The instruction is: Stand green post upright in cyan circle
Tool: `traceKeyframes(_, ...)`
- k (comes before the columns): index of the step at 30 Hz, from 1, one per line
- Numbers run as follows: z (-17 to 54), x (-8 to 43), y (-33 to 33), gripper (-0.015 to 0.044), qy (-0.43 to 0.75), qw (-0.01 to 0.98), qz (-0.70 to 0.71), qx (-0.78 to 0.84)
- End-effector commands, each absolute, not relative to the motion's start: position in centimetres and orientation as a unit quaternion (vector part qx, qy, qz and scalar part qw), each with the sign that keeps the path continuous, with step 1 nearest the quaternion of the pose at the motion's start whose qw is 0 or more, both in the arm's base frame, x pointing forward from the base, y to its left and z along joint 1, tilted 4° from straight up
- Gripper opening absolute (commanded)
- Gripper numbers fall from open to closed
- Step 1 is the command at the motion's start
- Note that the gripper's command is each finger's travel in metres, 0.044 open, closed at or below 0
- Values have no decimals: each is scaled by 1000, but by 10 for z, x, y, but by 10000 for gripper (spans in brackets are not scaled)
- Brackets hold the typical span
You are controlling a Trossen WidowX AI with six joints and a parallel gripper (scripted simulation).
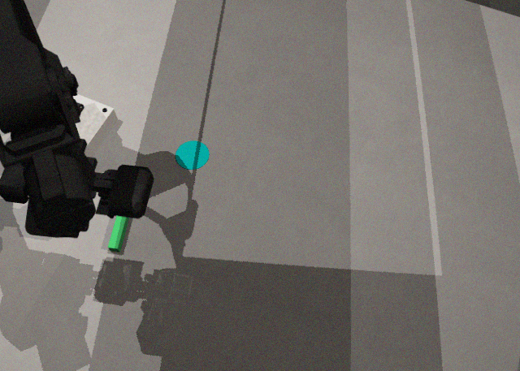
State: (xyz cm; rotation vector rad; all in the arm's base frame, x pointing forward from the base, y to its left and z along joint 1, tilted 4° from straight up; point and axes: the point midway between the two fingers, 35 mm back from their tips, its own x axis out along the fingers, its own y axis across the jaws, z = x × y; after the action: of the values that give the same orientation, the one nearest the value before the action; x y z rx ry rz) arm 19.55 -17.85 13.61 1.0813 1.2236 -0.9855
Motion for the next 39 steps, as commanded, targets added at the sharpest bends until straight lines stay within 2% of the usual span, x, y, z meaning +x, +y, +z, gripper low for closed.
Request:
traceKeyframes(1, 119, 197, -181, 233, 530, 576, -421, 458)
traceKeyframes(8, 34, 204, -180, 233, 530, 576, -421, 458)
traceKeyframes(12, 18, 203, -178, 233, 530, 576, -421, 458)
traceKeyframes(20, 18, 203, -178, 23, 530, 576, -421, 458)
traceKeyframes(39, 62, 204, -183, 23, 530, 576, -421, 458)
